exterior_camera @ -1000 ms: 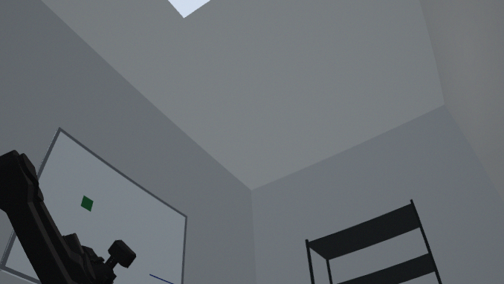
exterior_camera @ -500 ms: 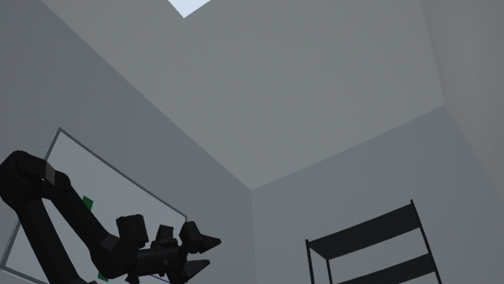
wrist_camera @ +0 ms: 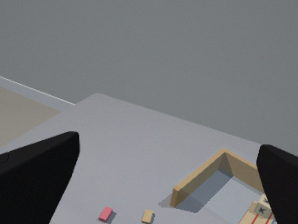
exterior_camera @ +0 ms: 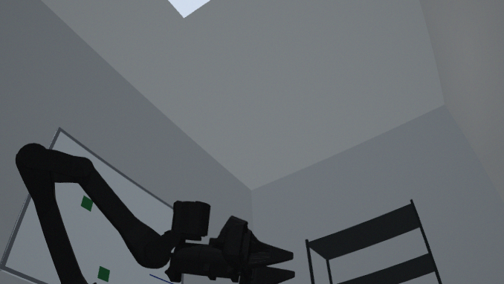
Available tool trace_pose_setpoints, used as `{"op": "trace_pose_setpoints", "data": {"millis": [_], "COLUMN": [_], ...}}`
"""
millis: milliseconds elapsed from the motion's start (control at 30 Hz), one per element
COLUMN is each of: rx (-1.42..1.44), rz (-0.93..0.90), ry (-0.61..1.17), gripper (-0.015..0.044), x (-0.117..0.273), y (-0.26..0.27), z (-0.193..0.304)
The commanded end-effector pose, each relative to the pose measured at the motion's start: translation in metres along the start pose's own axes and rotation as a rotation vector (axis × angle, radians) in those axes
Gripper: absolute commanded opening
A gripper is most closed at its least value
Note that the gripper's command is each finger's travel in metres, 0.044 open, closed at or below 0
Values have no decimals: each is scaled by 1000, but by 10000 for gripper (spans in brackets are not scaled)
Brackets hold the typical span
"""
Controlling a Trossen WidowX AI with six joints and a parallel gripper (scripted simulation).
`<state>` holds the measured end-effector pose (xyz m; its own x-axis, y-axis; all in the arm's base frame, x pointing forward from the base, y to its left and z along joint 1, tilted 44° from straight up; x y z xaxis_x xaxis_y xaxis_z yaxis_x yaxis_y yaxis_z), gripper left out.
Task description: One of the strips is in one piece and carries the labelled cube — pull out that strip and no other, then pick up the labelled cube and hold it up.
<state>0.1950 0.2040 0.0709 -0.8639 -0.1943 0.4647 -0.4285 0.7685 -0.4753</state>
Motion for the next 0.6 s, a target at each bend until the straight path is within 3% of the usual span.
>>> {"op": "trace_pose_setpoints", "data": {"millis": [0, 200, 533, 567], "rx": [-58, -147, -150, -153], "rz": [168, 391, 398, 398], "ry": [151, 368, 374, 379], "gripper": [400, 400, 400, 374], "x": [-28, -51, -51, -53], "y": [-41, -102, -103, -104], "z": [23, 66, 67, 67]}}
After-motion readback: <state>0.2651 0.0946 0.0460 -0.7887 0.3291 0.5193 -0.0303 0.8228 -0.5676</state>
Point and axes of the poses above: the point midway between the two fingers, 35 mm back from their tips, its own x axis back along the fingers, its own y axis across the jaws, z = x × y, the point moved 7 cm from there along x, back along the fingers, and after that the axes turned 10 degrees about -x, right-handed, at the moved point
